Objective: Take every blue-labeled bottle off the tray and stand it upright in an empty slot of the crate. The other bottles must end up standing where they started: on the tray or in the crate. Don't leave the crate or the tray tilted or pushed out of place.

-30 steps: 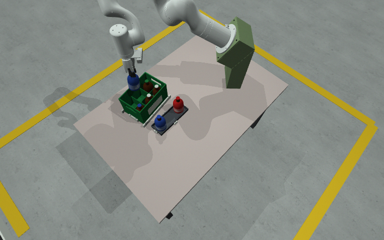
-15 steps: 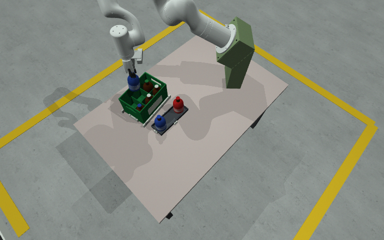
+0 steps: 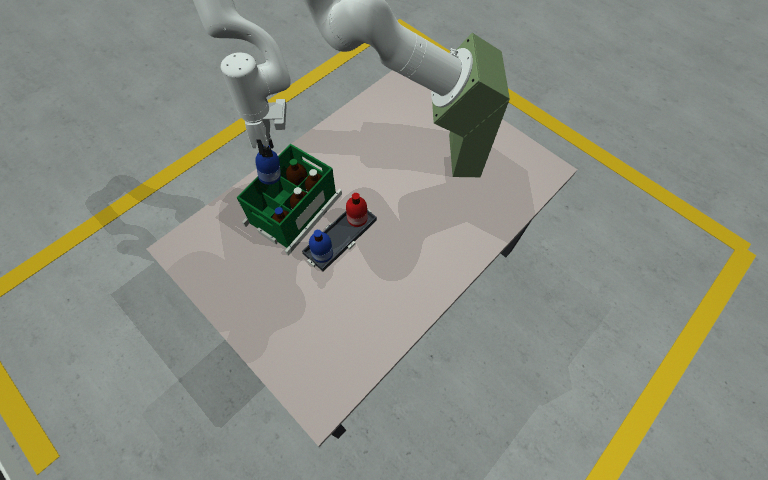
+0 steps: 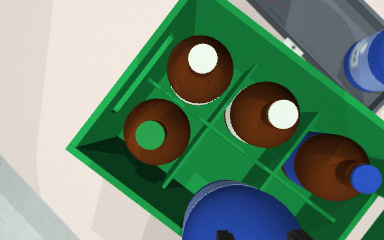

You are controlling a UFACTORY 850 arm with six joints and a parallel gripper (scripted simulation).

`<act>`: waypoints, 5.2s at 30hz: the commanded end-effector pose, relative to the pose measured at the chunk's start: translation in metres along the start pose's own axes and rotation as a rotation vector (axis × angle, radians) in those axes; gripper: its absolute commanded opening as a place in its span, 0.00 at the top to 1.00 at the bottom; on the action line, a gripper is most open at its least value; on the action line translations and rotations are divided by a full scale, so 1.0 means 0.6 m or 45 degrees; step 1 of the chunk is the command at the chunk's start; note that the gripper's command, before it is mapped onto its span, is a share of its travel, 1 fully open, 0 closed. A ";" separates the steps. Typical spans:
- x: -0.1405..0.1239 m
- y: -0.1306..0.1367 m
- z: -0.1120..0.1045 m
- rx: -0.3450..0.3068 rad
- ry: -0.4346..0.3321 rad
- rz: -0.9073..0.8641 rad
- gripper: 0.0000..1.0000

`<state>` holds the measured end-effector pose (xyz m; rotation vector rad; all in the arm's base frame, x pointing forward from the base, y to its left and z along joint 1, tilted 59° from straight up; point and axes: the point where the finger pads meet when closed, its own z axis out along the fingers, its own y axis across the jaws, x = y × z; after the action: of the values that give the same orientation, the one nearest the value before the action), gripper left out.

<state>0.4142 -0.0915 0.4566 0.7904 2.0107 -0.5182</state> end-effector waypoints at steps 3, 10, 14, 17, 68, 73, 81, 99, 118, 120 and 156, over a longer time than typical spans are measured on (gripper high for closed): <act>-0.001 0.000 0.009 -0.001 -0.001 0.001 1.00; -0.001 0.000 0.017 -0.001 -0.001 0.001 1.00; -0.001 0.000 0.023 -0.001 -0.001 0.001 1.00; -0.001 0.000 0.028 -0.001 -0.001 0.001 1.00; -0.001 0.000 0.113 -0.001 -0.001 0.001 1.00; -0.001 0.000 0.121 -0.001 -0.001 0.001 1.00; -0.001 0.000 0.134 -0.001 -0.001 0.001 1.00; -0.001 0.000 0.164 -0.001 -0.001 0.001 1.00; -0.001 0.000 0.191 -0.001 -0.001 0.001 1.00; -0.001 0.000 0.194 -0.001 -0.001 0.001 1.00; -0.002 0.000 0.228 -0.001 -0.001 0.001 1.00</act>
<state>0.4935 -0.1757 0.3871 0.7907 2.0105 -0.5179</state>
